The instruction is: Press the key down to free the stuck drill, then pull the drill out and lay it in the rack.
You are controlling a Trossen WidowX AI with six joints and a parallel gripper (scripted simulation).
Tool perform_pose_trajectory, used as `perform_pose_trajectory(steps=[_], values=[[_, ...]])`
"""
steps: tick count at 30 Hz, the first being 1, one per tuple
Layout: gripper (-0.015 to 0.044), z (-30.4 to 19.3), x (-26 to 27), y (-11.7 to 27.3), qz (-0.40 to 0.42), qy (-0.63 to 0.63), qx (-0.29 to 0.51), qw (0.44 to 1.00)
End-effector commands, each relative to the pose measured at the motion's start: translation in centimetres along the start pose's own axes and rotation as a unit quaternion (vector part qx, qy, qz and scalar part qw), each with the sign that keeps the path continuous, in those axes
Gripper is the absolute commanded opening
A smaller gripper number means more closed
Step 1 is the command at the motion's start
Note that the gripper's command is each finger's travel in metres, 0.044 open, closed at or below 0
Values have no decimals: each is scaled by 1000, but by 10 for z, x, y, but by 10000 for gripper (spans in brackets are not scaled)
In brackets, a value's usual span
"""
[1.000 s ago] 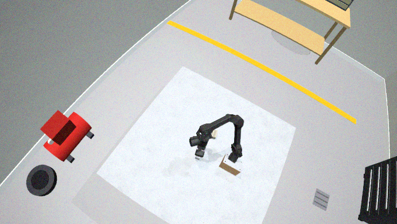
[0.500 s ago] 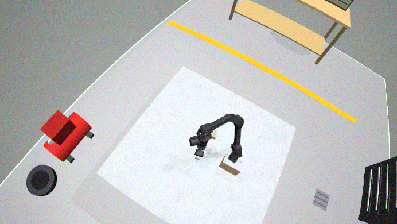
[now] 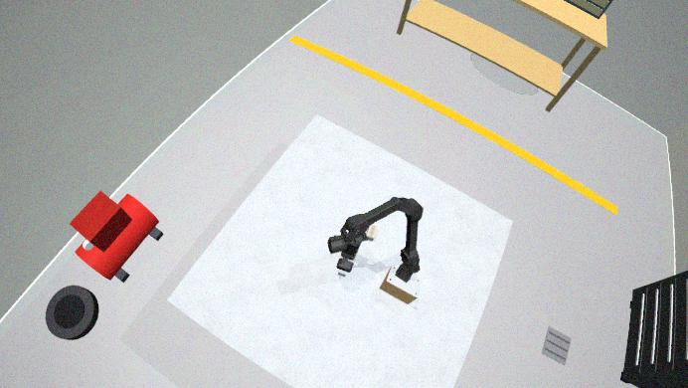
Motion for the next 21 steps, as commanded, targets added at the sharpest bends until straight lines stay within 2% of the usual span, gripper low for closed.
perform_pose_trajectory(steps=[1, 21], values=[[0, -1, 1, -8, -3, 3, 9, 1000], [0, -6, 0, -14, -3, 3, 9, 1000]])
Point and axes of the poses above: the point midway between the two fingers, 35 mm back from their tips, its own y axis back along the fingers, its own x axis across the jaws, z = x × y, the point moved 9 cm from there along y, back along the fingers, and after that the axes turned 11 degrees about -y, right-handed, at the moved point
